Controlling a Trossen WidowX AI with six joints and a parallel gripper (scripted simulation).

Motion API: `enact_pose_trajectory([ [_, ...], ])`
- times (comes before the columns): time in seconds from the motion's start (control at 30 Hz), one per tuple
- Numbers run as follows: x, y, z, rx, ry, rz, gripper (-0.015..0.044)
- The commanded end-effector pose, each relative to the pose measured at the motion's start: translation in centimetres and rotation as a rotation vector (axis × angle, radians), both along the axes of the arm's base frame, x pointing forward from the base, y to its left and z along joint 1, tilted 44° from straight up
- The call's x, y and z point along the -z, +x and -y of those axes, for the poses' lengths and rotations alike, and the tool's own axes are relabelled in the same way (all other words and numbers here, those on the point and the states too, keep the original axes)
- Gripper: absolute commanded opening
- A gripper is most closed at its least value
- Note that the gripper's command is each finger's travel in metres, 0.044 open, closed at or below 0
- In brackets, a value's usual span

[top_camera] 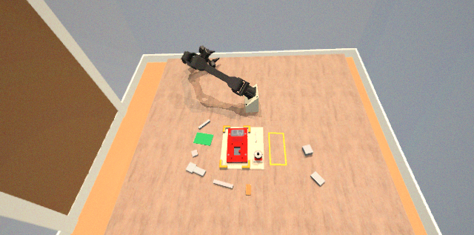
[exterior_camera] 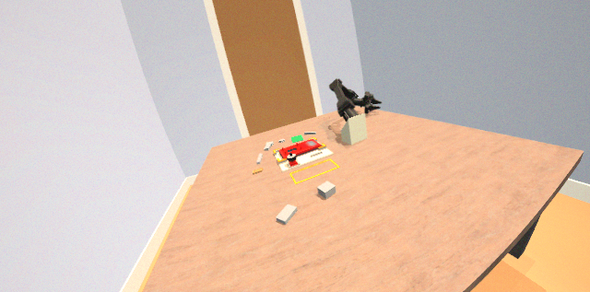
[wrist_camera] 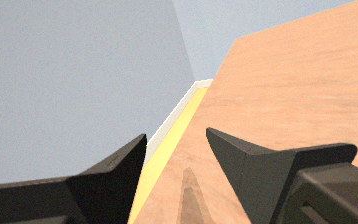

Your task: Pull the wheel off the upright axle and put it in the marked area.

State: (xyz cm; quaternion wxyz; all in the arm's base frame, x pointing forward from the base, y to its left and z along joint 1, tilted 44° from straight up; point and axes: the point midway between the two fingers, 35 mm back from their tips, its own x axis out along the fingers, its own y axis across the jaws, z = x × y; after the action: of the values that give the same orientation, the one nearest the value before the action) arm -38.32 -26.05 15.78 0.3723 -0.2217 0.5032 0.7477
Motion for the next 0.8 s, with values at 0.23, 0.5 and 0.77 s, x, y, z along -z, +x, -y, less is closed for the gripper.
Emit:
enact_pose_trajectory([
  [0.23, -3.3, 4.5, 5.3, -0.308, -0.045, 0.021, 0.03],
  [0.5, -5.9, 8.3, 8.6, -0.538, -0.072, 0.013, 0.03],
  [0.77, -8.7, 12.6, 11.4, -0.775, -0.094, -0.012, 0.03],
])
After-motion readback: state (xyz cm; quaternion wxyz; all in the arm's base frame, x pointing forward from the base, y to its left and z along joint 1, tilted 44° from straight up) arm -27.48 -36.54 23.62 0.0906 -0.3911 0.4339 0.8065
